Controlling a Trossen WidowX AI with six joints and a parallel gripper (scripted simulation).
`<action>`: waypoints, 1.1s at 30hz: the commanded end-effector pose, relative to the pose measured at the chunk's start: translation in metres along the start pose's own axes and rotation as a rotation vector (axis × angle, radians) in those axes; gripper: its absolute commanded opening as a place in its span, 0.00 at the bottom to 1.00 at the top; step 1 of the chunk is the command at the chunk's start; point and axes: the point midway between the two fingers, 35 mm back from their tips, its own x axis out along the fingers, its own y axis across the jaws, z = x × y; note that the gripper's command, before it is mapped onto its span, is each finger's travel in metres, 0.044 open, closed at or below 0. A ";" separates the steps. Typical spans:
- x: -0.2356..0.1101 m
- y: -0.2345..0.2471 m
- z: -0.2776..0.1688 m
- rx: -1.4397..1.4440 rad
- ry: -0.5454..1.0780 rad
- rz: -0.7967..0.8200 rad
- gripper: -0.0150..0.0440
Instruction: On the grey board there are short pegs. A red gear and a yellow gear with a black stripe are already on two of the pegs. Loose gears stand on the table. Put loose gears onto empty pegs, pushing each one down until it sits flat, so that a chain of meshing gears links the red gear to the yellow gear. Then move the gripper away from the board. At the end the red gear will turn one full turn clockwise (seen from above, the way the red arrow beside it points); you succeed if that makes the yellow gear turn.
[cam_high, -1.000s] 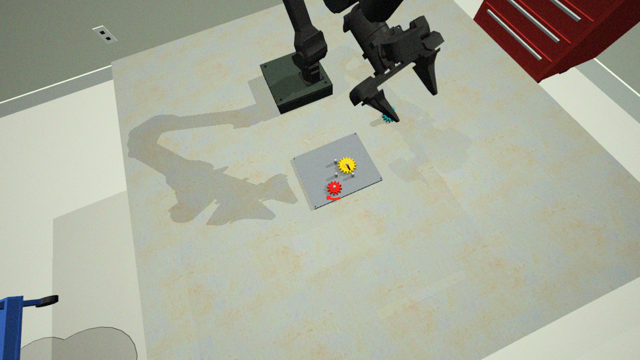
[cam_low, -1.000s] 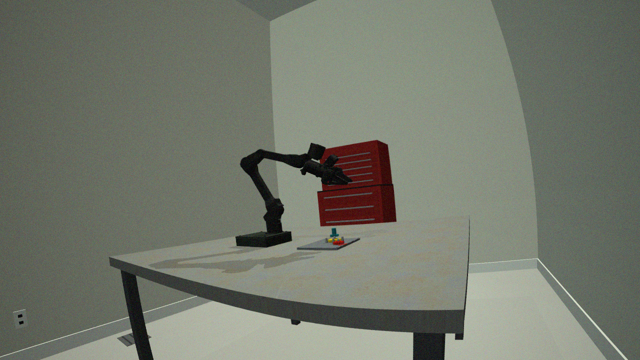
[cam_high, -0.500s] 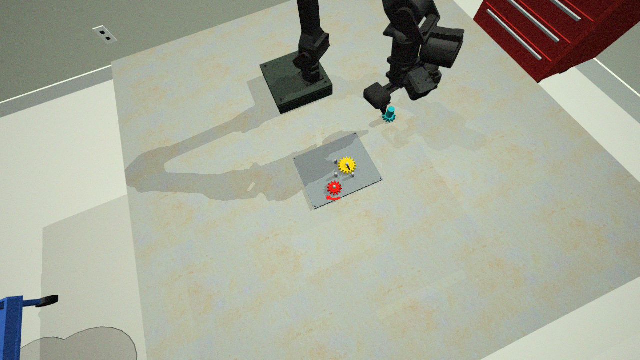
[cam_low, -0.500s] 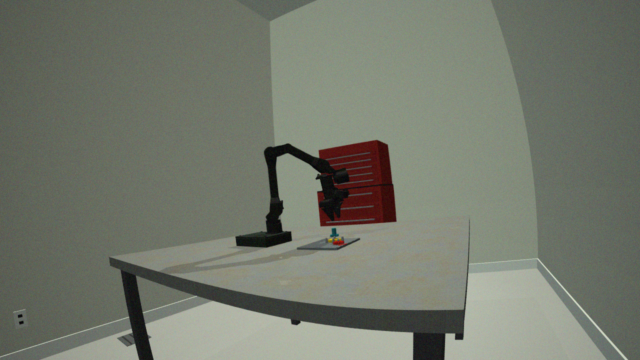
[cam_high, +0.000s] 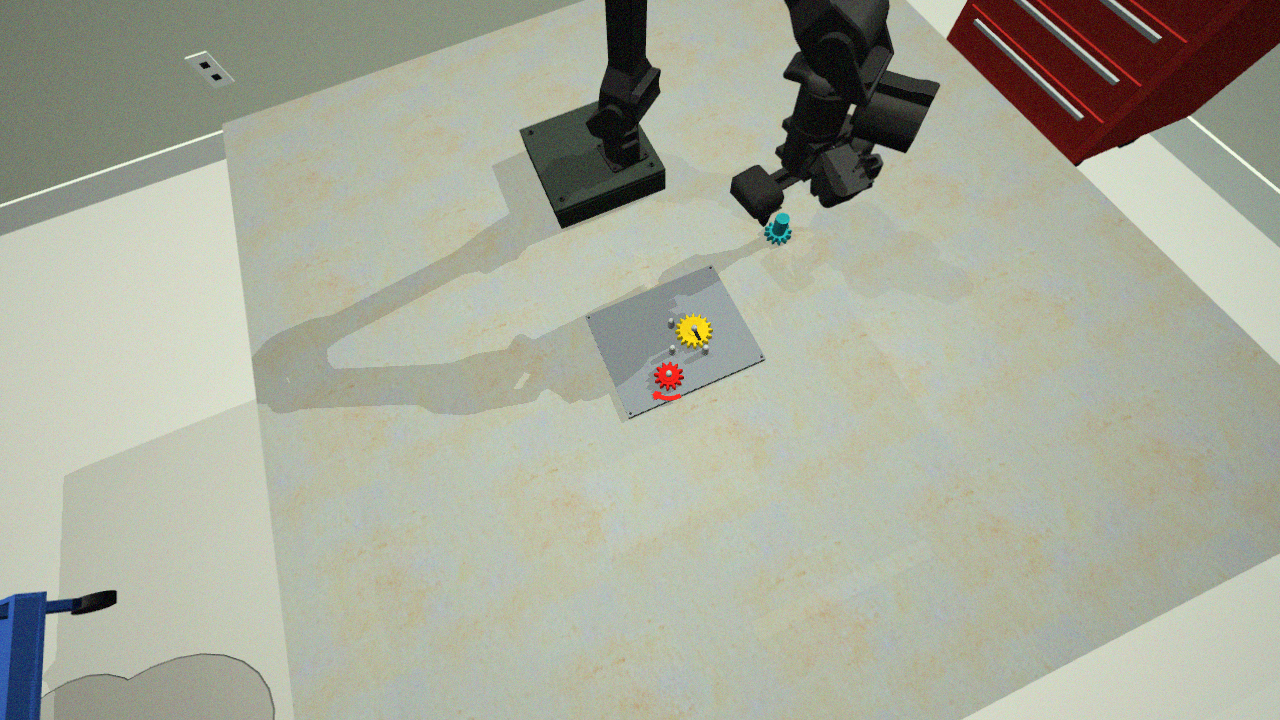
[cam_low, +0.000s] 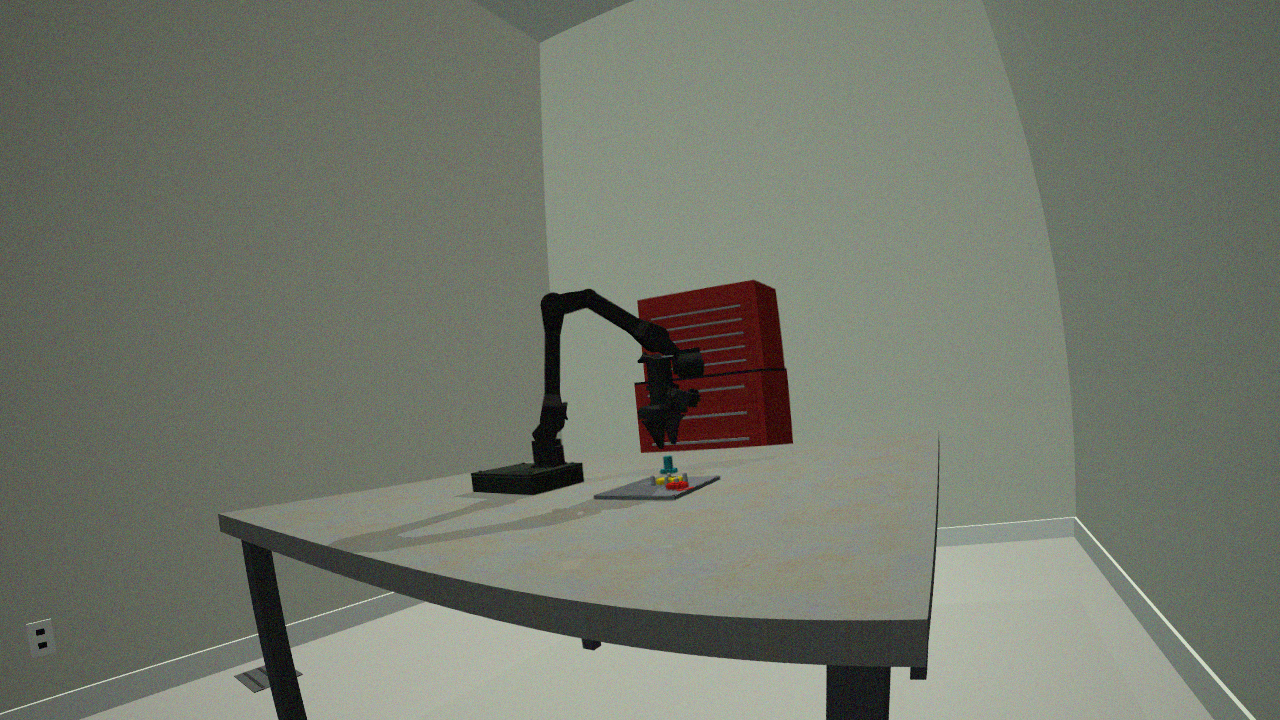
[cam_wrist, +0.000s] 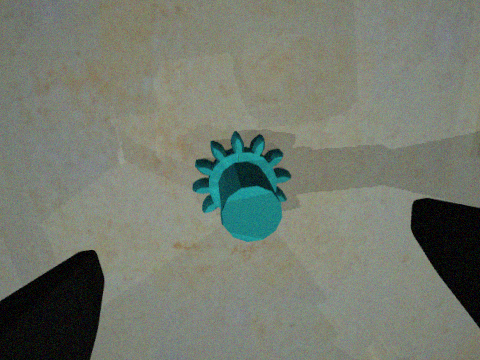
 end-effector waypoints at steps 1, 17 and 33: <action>0.009 -0.001 -0.003 0.006 0.017 -0.006 1.00; 0.032 0.000 -0.003 0.006 0.017 -0.006 1.00; 0.036 0.000 -0.003 0.006 0.017 -0.006 1.00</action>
